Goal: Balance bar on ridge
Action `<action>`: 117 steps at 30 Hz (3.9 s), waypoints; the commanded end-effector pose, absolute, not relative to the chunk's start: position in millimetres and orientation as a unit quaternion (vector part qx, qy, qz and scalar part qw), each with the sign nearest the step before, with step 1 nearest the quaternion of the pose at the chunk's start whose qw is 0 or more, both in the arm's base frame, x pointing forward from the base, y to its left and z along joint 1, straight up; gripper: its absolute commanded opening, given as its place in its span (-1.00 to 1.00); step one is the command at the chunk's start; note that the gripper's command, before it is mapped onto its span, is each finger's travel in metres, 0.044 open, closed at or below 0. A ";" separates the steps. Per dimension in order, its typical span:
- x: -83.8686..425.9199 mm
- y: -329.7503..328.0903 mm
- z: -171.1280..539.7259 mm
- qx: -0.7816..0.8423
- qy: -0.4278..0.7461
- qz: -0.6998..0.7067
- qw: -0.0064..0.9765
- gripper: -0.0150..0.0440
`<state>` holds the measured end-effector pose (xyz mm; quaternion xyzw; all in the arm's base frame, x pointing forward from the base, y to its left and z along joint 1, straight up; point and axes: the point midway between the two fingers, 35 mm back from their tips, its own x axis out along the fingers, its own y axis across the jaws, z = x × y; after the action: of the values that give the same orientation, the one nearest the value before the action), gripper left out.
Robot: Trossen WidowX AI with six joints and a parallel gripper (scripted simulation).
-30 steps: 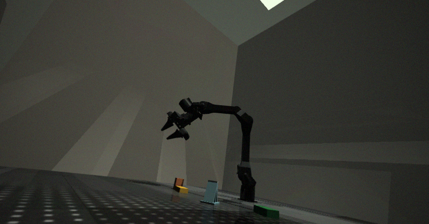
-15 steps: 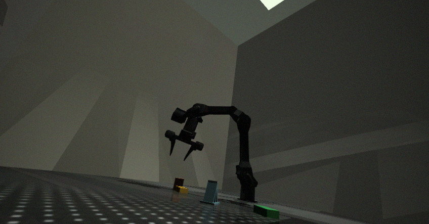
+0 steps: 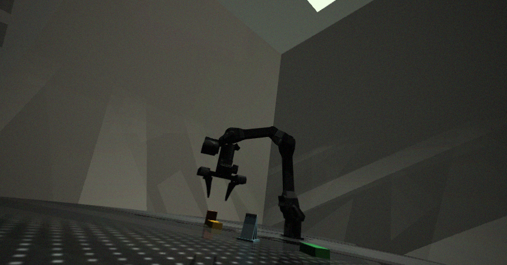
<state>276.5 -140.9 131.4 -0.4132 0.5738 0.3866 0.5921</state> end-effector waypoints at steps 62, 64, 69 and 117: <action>277.3 -141.4 68.1 -0.409 0.576 0.392 0.589 -0.49; 277.8 -141.6 73.2 -0.409 0.576 0.392 0.589 -0.49; 278.5 -142.1 86.0 -0.410 0.576 0.391 0.589 -0.49; 310.5 -91.5 159.9 -0.366 0.602 0.349 0.618 -0.49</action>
<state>305.7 -97.9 158.7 -0.3719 0.5970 0.3569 0.6147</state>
